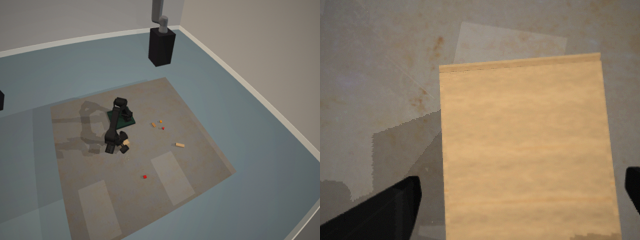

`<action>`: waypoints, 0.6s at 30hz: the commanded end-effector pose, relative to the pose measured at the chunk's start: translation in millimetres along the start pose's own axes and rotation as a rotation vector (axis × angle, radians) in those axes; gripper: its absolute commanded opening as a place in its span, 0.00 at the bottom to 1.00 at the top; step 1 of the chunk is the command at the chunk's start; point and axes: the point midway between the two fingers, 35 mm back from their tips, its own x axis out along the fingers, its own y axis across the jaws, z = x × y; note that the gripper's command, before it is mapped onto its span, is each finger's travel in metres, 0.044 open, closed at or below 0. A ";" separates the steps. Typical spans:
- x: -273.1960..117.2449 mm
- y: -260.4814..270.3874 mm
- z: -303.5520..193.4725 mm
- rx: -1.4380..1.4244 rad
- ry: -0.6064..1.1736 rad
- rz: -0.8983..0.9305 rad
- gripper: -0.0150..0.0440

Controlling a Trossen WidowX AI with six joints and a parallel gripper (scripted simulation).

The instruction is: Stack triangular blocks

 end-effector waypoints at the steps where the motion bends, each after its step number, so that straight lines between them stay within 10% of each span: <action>1: -9.0 -1.0 -1.1 0.003 0.006 -0.005 1.00; 9: -107.9 1.7 2.0 0.038 0.071 -0.059 1.00; 18: -102.8 0.1 0.7 0.041 0.070 -0.064 1.00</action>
